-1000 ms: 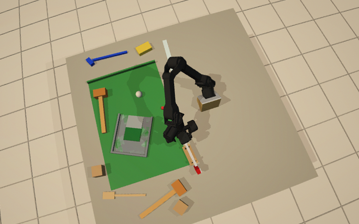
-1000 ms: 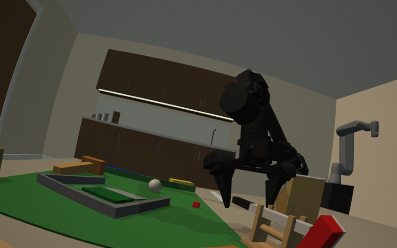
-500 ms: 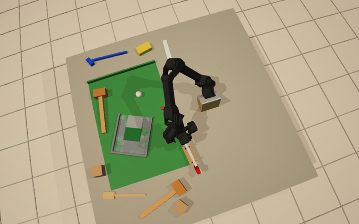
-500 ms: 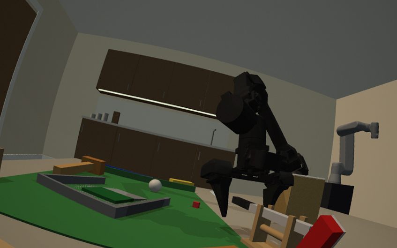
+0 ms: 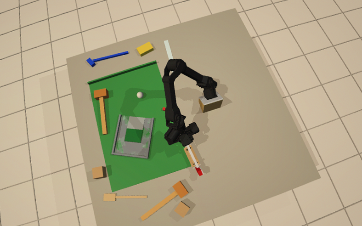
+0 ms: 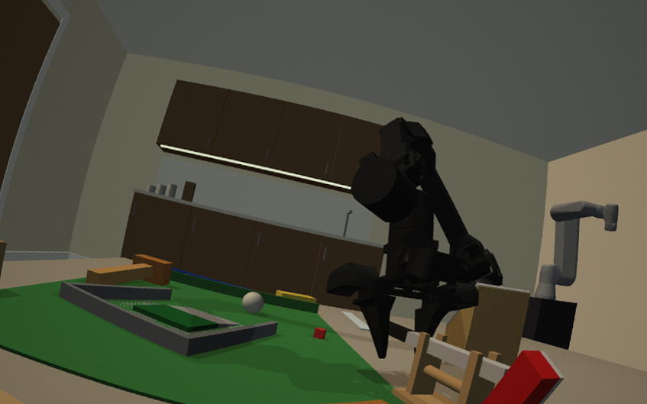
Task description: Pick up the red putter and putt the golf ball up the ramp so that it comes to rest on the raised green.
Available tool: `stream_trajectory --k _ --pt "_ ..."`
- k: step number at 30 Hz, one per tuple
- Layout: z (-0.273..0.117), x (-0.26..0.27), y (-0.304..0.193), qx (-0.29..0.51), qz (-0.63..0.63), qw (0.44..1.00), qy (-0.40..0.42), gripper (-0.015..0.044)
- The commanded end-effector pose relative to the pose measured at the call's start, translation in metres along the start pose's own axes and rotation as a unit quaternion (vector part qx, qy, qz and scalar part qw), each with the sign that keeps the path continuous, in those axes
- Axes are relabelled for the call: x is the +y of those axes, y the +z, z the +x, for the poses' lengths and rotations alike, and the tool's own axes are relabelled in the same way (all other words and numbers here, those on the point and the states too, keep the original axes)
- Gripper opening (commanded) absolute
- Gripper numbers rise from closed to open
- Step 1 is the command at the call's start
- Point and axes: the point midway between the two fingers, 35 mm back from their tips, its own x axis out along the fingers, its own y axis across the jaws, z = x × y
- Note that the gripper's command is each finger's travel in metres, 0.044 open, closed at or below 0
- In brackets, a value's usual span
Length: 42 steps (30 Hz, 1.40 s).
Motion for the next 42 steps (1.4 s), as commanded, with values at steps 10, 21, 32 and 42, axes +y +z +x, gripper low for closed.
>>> stream_trajectory --k 10,21,32,42 --pt "0.0 0.0 0.0 0.0 0.0 1.0 0.0 0.0006" --pt "-0.057 -0.004 0.018 -0.002 0.0 1.0 0.001 0.0" --pt "-0.093 -0.002 0.023 0.001 0.009 1.0 -0.004 0.0" --pt "-0.121 -0.015 -0.039 0.016 0.208 0.978 -0.018 0.0"
